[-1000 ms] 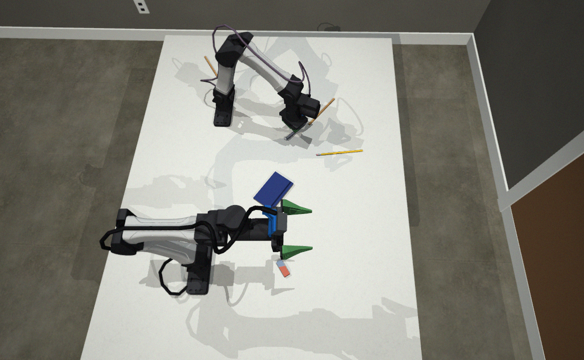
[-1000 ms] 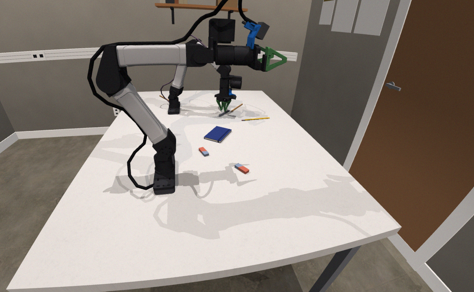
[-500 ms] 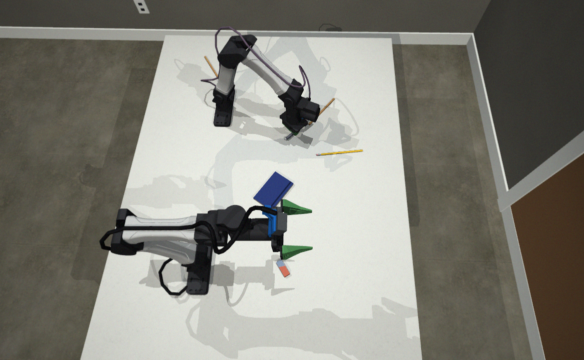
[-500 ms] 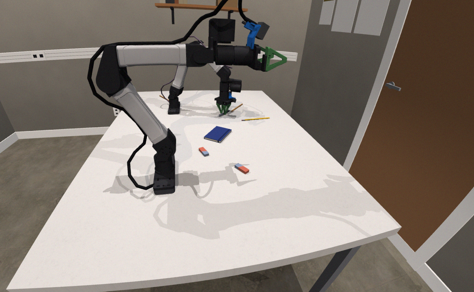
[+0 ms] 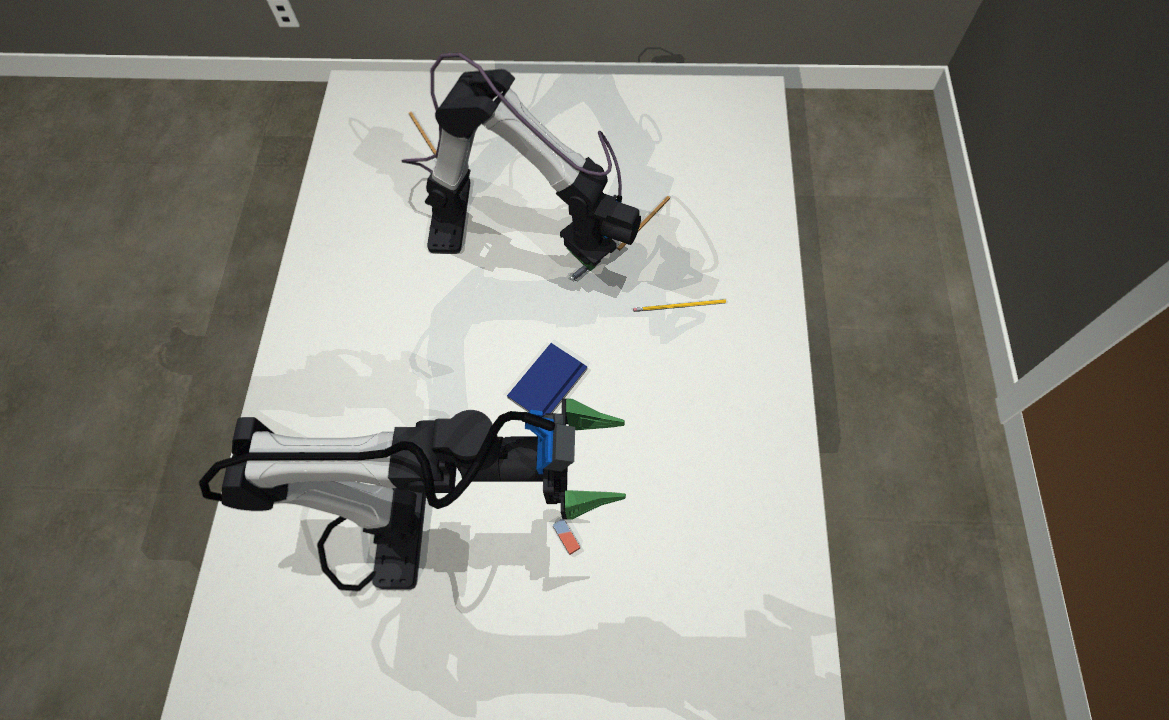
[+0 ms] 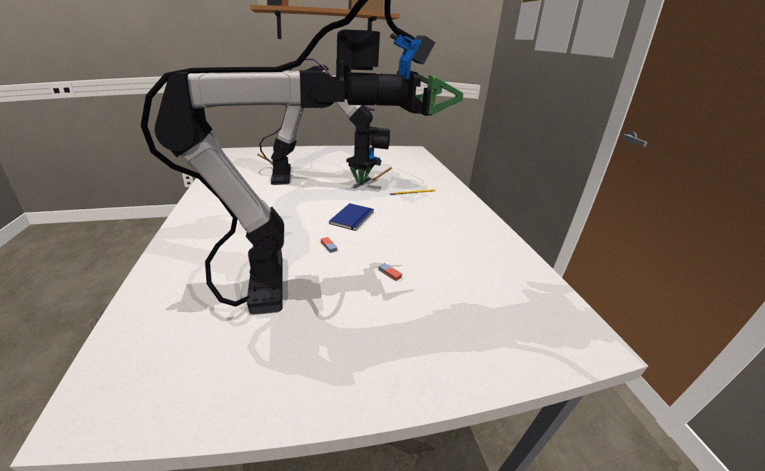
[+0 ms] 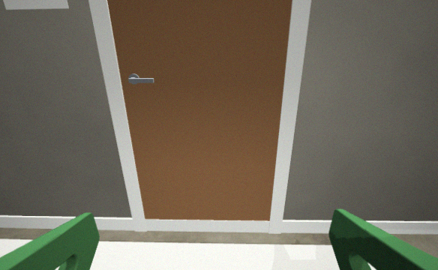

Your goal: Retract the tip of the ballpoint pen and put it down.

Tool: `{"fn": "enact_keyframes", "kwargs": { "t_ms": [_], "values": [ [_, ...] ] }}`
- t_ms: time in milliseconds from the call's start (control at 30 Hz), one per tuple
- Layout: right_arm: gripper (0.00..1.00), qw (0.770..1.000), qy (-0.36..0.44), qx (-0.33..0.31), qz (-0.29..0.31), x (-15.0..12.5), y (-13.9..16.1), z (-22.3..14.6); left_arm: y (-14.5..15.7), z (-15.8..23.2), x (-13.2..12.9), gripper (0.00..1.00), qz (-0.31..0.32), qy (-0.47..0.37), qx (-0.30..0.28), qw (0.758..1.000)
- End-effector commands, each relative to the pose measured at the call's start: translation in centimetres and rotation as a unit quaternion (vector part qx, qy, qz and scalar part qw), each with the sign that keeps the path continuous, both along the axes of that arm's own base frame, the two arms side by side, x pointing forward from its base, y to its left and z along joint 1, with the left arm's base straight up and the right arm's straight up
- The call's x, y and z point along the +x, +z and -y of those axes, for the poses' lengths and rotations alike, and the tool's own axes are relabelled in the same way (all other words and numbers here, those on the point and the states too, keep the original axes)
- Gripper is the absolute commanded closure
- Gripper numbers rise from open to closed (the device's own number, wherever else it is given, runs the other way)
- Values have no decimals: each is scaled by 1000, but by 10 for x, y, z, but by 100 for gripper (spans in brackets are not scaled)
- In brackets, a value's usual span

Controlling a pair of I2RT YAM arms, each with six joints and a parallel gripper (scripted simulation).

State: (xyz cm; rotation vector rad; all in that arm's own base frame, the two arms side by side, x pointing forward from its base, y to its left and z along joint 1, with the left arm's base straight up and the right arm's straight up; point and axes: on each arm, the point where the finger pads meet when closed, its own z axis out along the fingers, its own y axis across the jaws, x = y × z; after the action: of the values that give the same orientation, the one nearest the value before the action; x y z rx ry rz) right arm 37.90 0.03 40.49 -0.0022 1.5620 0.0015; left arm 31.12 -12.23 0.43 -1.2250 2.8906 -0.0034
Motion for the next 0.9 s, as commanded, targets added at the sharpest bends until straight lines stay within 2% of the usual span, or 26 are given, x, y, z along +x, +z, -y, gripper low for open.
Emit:
{"fn": "enact_keyframes", "kwargs": {
  "t_ms": [0,867],
  "values": [
    [0,1000,1,4,-2,-1,-1,-2,18,7,13,81,35,-5,-8,999],
    [0,1000,1,4,-2,-1,-1,-2,18,7,13,84,35,-5,-8,999]
  ]
}}
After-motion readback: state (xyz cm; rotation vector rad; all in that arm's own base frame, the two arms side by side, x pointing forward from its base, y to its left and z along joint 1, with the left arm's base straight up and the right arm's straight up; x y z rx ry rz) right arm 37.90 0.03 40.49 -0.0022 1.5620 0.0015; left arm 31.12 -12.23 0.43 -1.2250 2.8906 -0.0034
